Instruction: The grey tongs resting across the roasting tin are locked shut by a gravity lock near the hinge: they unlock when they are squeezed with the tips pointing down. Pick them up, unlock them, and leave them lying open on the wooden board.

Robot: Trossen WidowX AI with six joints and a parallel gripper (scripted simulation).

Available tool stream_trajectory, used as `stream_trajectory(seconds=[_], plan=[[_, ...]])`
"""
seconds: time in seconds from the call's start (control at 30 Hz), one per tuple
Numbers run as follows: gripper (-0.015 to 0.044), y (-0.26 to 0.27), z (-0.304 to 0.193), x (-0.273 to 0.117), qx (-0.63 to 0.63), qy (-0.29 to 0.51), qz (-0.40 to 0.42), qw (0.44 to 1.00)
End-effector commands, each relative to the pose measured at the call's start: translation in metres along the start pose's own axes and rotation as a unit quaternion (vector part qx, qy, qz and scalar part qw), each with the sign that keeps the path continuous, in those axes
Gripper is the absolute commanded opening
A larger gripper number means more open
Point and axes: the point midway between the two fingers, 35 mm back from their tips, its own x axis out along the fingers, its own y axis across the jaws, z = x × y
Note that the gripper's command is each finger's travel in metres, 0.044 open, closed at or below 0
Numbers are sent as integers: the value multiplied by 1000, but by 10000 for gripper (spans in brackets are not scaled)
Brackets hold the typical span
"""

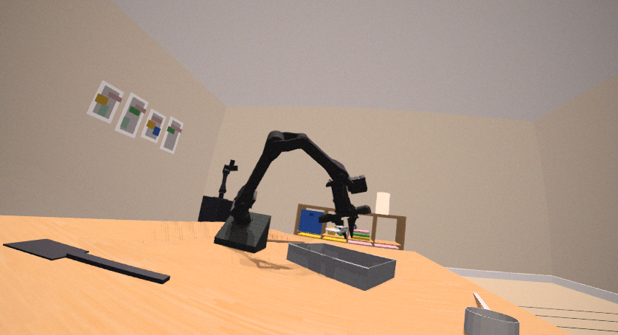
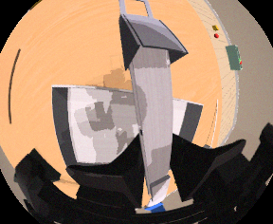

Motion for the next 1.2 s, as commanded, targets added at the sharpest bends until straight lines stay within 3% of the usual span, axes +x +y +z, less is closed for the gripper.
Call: stream_trajectory(seconds=[0.0, 0.6, 0.97, 1.17], plan=[[-150, 1, 2, 1, 2, -1, 29, 1000], [-150, 11, -5, -5, 11, 12, 155, 988], [-150, 11, -5, -7, 9, 12, 156, 988], [-150, 18, 26, -18, -20, -1, 157, 987]])
